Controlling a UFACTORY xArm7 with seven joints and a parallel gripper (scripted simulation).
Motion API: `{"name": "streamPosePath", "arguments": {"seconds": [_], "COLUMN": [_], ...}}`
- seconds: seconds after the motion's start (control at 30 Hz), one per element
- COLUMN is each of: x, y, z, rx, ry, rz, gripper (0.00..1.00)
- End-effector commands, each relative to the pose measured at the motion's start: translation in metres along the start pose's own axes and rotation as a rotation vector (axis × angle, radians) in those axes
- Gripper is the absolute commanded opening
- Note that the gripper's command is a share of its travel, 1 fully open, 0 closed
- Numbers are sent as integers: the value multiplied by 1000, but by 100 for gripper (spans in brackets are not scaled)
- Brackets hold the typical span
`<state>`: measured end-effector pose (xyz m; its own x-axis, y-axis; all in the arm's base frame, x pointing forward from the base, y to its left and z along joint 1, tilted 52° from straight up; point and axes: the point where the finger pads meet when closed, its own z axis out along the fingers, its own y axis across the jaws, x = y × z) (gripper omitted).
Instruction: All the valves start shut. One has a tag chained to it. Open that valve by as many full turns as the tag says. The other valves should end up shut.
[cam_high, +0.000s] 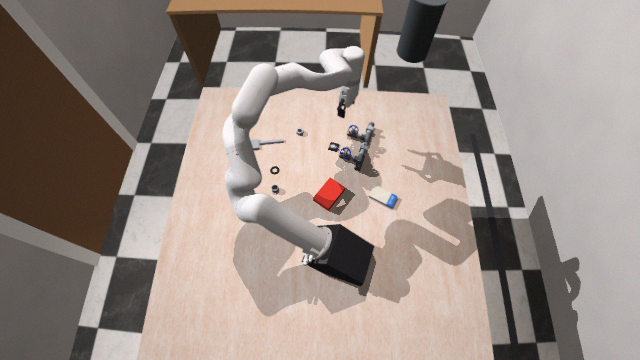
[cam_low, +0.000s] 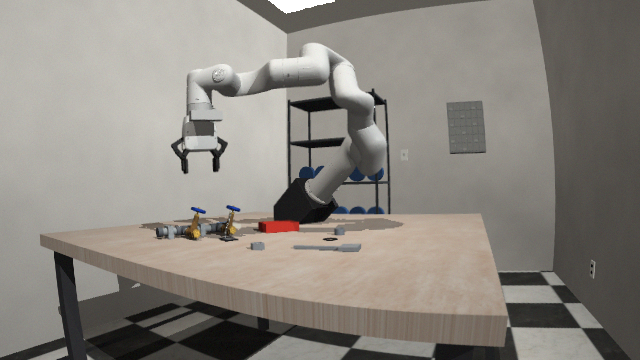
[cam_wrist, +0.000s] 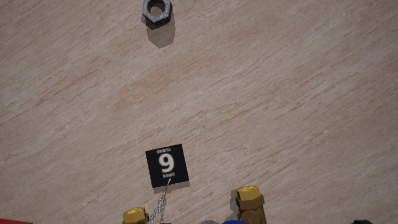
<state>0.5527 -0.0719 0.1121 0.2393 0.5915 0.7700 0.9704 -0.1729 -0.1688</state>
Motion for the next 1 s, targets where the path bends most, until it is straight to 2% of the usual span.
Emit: {"name": "streamPosePath", "arguments": {"seconds": [0.0,0.97], "x": [1,6], "y": [-5,-44], "z": [-3,-1], "rx": [-14,-39], "ry": [0,24], "rz": [100,670], "gripper": [100,100]}}
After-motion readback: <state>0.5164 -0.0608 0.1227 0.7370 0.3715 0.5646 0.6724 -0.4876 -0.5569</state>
